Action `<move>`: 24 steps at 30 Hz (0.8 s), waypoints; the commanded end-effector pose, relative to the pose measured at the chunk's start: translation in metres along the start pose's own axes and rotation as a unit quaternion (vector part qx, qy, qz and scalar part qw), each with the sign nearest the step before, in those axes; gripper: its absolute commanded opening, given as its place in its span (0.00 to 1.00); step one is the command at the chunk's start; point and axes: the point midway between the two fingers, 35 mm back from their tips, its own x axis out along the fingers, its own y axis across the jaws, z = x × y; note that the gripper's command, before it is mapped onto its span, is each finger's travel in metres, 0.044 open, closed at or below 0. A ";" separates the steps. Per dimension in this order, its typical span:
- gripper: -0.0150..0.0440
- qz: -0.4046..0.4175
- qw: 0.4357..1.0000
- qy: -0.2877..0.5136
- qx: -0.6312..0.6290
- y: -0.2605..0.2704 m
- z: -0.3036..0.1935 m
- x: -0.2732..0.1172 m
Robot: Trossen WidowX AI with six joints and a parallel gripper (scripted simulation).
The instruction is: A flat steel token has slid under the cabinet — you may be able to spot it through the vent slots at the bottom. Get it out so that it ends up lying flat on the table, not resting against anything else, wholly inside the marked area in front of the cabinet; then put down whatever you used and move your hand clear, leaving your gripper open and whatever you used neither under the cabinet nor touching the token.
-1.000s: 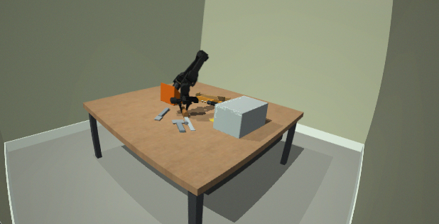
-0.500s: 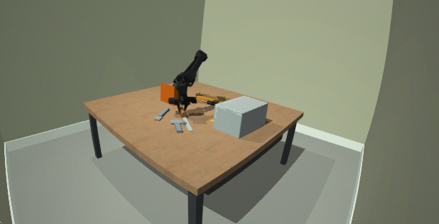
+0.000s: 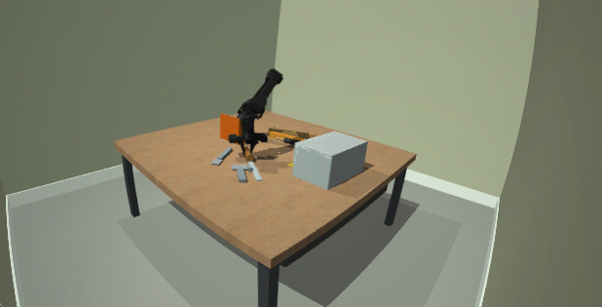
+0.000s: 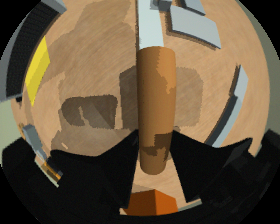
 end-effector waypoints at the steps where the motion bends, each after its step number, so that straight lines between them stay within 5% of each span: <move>1: 0.25 -0.004 1.000 -0.002 0.003 -0.006 0.003 -0.002; 24: 0.25 -0.005 1.000 -0.002 0.003 -0.030 0.013 -0.002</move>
